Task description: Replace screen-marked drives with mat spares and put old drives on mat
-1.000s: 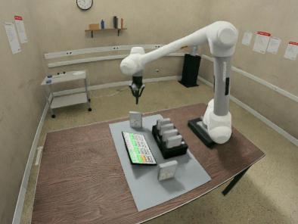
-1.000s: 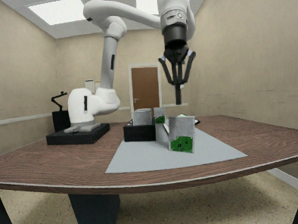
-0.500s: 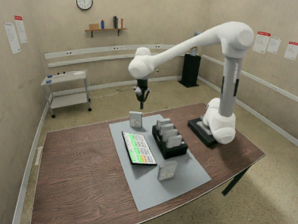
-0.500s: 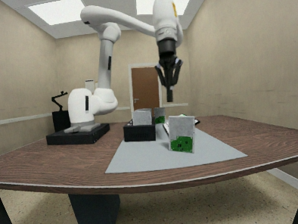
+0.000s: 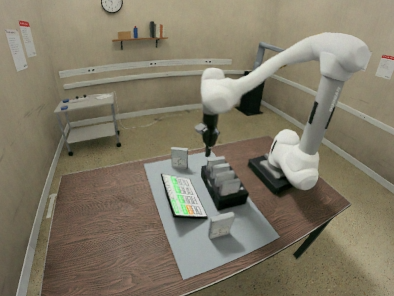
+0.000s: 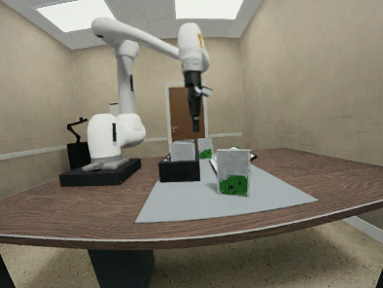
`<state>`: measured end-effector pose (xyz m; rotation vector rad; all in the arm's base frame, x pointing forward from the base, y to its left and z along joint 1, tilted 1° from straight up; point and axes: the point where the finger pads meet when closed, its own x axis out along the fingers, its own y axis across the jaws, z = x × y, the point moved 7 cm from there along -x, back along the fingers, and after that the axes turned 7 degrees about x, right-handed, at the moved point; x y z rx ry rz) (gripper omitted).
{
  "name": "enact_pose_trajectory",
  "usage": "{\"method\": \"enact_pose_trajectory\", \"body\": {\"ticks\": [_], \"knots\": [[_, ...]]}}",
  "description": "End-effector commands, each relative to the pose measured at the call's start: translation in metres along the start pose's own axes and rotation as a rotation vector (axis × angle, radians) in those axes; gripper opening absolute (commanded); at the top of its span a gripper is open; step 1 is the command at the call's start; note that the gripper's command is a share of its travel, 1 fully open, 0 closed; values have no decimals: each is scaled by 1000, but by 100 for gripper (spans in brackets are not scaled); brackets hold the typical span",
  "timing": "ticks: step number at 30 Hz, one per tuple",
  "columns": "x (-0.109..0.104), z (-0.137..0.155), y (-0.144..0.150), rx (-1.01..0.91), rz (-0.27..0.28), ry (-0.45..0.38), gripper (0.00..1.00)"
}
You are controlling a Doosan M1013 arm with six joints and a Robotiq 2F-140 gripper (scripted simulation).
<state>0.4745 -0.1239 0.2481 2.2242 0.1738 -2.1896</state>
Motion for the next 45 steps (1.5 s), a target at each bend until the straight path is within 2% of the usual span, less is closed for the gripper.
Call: {"method": "enact_pose_trajectory", "body": {"ticks": [1,3,9,11,12,16,45], "knots": [[4,28,-67,275,50,-9,10],[6,38,-86,345,59,-11,10],[12,68,-145,351,59,-10,10],[12,68,-145,351,59,-10,10],[13,83,-174,351,59,-10,10],[14,96,-205,351,59,-10,10],[14,96,-205,351,59,-10,10]]}}
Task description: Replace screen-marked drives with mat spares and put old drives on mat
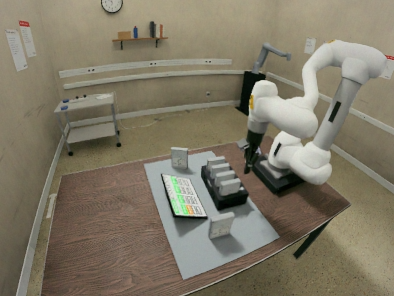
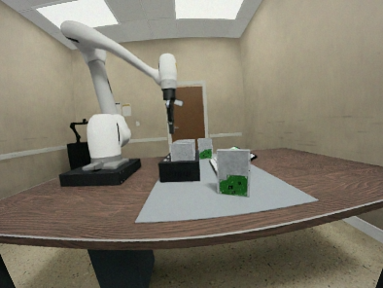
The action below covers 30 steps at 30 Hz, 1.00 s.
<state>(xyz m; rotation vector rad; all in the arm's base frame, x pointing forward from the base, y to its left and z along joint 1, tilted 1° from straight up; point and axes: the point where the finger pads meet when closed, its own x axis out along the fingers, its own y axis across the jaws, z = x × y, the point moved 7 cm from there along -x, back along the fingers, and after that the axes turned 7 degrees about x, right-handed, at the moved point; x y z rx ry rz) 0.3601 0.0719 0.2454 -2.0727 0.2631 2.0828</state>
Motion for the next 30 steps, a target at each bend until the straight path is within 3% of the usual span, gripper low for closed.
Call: {"method": "enact_pose_trajectory", "body": {"ticks": [1,17,30], "knots": [[0,0,0,0,-1,1,10],[17,0,-1,0,0,1,10],[56,-1,-1,0,0,1,10]]}}
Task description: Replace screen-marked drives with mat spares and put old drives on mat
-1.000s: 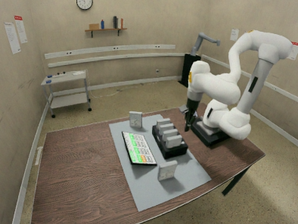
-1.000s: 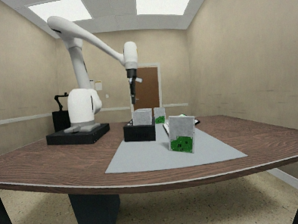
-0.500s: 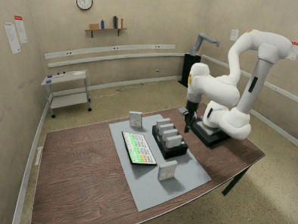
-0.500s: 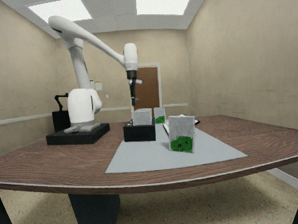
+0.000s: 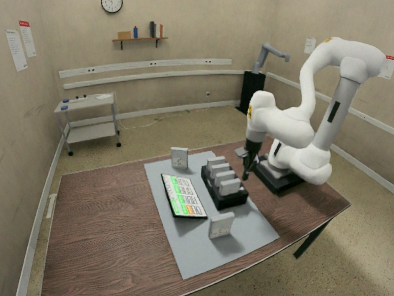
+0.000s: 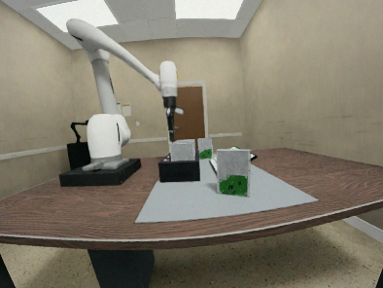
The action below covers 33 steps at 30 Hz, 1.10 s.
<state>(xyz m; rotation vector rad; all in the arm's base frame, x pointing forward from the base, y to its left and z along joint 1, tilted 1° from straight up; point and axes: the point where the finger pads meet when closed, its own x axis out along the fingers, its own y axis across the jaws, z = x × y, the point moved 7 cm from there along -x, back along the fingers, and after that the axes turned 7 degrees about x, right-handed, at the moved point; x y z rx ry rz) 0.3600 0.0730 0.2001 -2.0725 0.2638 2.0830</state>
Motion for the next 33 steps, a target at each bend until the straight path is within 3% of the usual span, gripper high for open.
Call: {"method": "enact_pose_trajectory", "body": {"ticks": [1,18,33], "knots": [[14,-1,-1,0,-1,1,10],[49,-1,-1,0,-1,1,10],[56,-1,-1,0,-1,1,10]]}}
